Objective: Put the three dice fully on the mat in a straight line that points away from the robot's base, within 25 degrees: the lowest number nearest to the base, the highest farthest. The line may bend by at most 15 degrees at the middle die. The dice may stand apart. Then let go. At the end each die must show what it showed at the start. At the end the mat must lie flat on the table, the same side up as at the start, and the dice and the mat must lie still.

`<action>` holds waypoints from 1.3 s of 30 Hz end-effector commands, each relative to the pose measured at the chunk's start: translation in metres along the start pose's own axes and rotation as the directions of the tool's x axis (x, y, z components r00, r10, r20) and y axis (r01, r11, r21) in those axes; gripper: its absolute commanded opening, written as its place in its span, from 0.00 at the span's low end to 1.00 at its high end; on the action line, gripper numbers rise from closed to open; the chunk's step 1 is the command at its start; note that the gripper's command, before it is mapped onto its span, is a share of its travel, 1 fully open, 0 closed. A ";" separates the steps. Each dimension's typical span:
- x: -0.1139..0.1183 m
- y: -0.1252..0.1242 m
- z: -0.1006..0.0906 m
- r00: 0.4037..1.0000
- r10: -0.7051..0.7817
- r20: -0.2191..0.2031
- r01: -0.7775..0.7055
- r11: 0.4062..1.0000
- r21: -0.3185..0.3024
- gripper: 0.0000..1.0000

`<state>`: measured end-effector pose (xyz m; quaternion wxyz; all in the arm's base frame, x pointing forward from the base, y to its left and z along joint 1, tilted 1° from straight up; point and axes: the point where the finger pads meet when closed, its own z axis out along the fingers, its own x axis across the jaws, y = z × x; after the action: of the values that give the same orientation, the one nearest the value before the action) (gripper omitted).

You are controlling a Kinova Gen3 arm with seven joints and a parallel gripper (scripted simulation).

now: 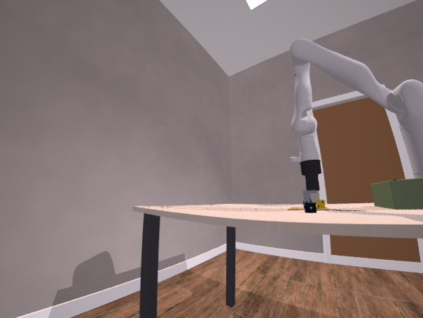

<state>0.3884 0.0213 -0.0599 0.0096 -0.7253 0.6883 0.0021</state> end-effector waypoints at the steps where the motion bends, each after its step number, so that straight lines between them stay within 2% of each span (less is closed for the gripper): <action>1: 0.000 -0.001 -0.001 1.000 0.000 0.000 0.000 1.000 0.001 0.87; 11: 0.000 -0.001 -0.008 1.000 0.000 0.000 0.000 1.000 0.001 0.87; 15: 0.000 -0.001 -0.022 1.000 0.000 0.000 0.000 1.000 0.001 0.87; 25: 0.000 0.000 -0.075 1.000 0.000 0.000 0.000 1.000 0.001 0.87; 36: 0.000 0.000 -0.091 1.000 0.000 0.000 0.000 1.000 0.001 0.87; 37: 0.000 0.000 -0.091 1.000 0.000 0.000 0.000 1.000 0.001 1.00; 39: 0.000 0.000 -0.091 1.000 0.000 0.000 0.000 1.000 0.001 1.00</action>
<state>0.3869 0.0185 0.0292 0.0083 -0.7245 0.6892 0.0023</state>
